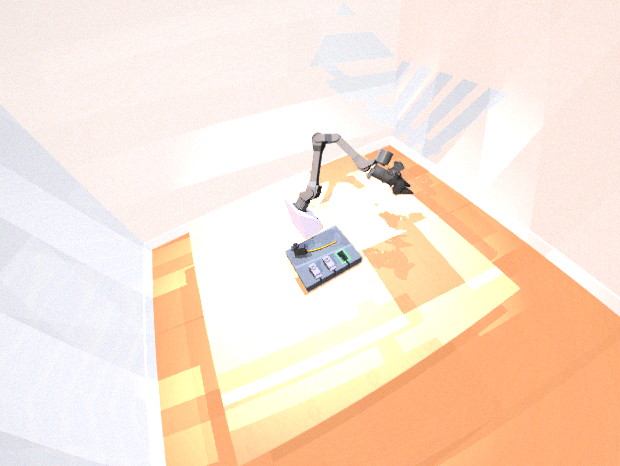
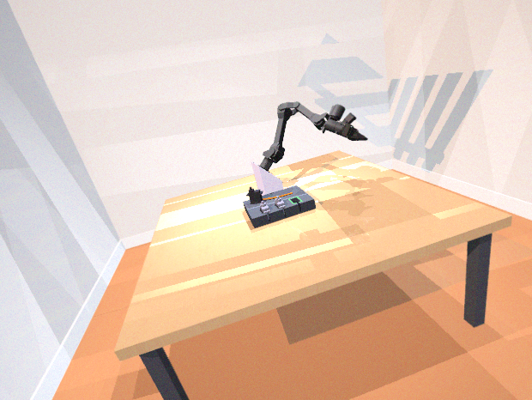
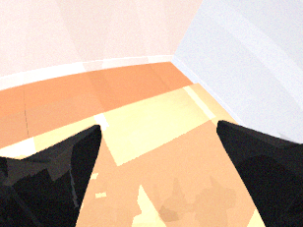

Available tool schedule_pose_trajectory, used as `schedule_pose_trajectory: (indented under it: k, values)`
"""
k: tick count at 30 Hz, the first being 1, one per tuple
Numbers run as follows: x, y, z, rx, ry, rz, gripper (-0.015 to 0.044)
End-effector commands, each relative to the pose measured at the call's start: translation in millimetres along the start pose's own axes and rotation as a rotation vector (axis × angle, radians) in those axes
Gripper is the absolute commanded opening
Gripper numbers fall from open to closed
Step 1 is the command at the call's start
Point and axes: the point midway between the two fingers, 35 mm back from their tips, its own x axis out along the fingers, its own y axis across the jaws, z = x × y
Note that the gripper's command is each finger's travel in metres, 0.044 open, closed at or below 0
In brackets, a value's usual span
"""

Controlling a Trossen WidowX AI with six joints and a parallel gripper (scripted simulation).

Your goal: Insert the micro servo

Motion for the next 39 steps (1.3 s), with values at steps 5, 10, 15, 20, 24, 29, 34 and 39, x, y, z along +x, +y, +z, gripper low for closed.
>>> schedule_pose_trajectory:
  k: [5,10,15,20,24,29,34,39]
  values:
    - [7.5,-59.8,-49.4,-0.140,0.189,-0.122,0.0440]
    - [0.9,-101.4,-79.3,-0.221,0.316,-0.189,0.0440]
    - [-12.2,-144.6,-113.5,-0.293,0.468,-0.241,0.0440]
    - [-36.1,-187.5,-149.1,-0.337,0.631,-0.276,0.0440]
    - [-61.8,-217.5,-174.8,-0.330,0.746,-0.301,0.0440]
    - [-99.8,-250.4,-210.2,-0.334,0.906,-0.294,0.0440]
    - [-146.0,-274.7,-246.9,-0.320,1.069,-0.237,0.0440]
    - [-194.5,-286.6,-279.9,-0.272,1.194,-0.148,0.0440]
